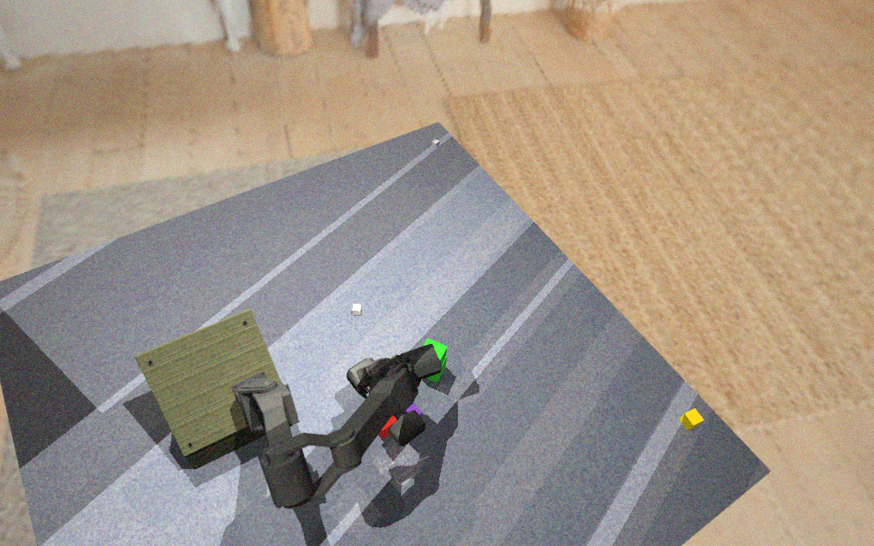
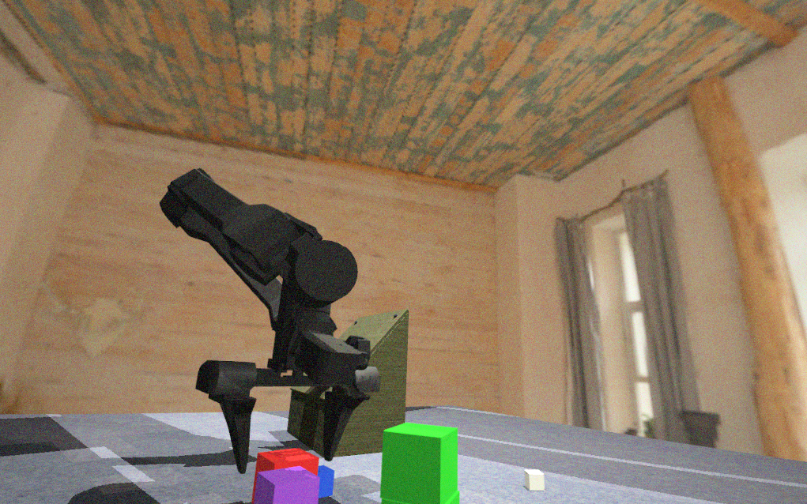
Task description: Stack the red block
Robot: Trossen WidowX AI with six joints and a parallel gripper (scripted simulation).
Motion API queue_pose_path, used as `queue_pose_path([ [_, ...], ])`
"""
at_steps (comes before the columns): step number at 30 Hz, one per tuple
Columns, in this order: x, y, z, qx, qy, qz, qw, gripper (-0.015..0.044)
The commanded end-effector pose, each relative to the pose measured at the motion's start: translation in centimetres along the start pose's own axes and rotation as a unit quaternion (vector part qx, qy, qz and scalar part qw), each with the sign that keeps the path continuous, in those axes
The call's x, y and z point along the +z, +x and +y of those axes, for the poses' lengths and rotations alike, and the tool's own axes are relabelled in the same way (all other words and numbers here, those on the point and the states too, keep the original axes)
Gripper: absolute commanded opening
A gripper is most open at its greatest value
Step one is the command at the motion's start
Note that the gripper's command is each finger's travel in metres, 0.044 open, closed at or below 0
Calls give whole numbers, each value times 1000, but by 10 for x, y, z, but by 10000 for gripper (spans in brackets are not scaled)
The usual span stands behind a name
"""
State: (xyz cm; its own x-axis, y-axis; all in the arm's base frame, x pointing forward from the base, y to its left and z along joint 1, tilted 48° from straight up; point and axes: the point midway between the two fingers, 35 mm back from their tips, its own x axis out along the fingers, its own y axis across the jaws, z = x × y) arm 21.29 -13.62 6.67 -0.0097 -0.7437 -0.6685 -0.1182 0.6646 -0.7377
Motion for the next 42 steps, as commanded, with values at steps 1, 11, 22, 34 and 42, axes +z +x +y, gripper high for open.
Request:
queue_pose_path([
  [1, 0, 6, 1, 2, -3, 0, 1000, 440],
  [11, -1, 22, 0, 0, -3, 0, 1000, 440],
  [22, -2, 29, 0, -1, -3, 1, 1000, 440],
  [34, -2, 29, 0, -1, -3, 1, 1000, 335],
  [42, -2, 29, 0, -1, -3, 1, 1000, 203],
])
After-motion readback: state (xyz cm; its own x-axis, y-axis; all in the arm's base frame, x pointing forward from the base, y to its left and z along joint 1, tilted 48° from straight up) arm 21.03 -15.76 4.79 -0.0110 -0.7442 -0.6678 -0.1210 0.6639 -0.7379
